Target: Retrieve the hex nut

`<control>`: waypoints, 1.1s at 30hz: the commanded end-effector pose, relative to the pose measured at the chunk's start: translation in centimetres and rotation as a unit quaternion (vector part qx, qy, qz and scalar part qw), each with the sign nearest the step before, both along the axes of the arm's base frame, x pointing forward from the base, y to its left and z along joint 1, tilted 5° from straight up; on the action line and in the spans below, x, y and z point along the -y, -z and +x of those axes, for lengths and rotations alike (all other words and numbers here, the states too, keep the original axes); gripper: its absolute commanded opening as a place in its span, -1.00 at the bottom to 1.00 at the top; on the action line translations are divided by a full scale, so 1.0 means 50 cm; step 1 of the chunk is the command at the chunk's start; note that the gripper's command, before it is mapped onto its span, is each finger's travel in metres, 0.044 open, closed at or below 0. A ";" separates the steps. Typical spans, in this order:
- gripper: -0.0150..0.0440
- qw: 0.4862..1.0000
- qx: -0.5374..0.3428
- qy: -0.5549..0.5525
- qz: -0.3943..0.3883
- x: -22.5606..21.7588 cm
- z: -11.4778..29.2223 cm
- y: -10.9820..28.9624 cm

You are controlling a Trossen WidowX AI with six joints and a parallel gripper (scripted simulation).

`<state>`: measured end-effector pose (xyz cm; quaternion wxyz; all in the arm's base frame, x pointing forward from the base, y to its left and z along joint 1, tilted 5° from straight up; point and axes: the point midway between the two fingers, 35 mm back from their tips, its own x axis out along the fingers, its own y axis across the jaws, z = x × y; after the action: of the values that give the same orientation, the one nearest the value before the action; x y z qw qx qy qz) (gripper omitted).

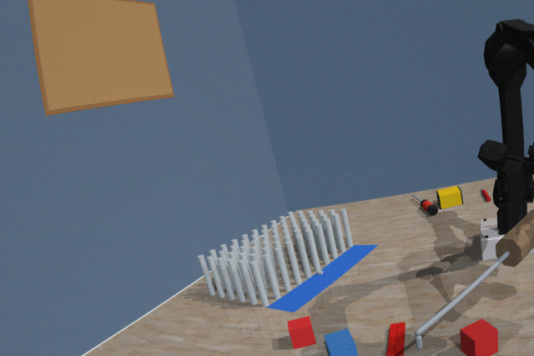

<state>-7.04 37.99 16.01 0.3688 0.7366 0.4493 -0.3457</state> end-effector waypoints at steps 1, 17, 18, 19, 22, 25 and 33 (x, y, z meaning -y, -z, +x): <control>-0.49 1.000 0.000 -0.022 0.005 -0.006 -0.029 -0.006; -0.49 1.000 -0.001 -0.022 0.005 -0.011 -0.033 0.017; -0.49 1.000 -0.001 -0.022 0.005 -0.011 -0.033 0.019; -0.49 1.000 -0.001 -0.022 0.005 -0.011 -0.034 0.021; -0.49 1.000 -0.001 -0.022 0.005 -0.012 -0.035 0.027; -0.49 1.000 -0.001 -0.022 0.005 -0.014 -0.036 0.033; -0.49 1.000 -0.001 -0.022 0.005 -0.016 -0.038 0.049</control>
<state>-8.88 38.70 13.90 0.3741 0.7268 0.4674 -0.3366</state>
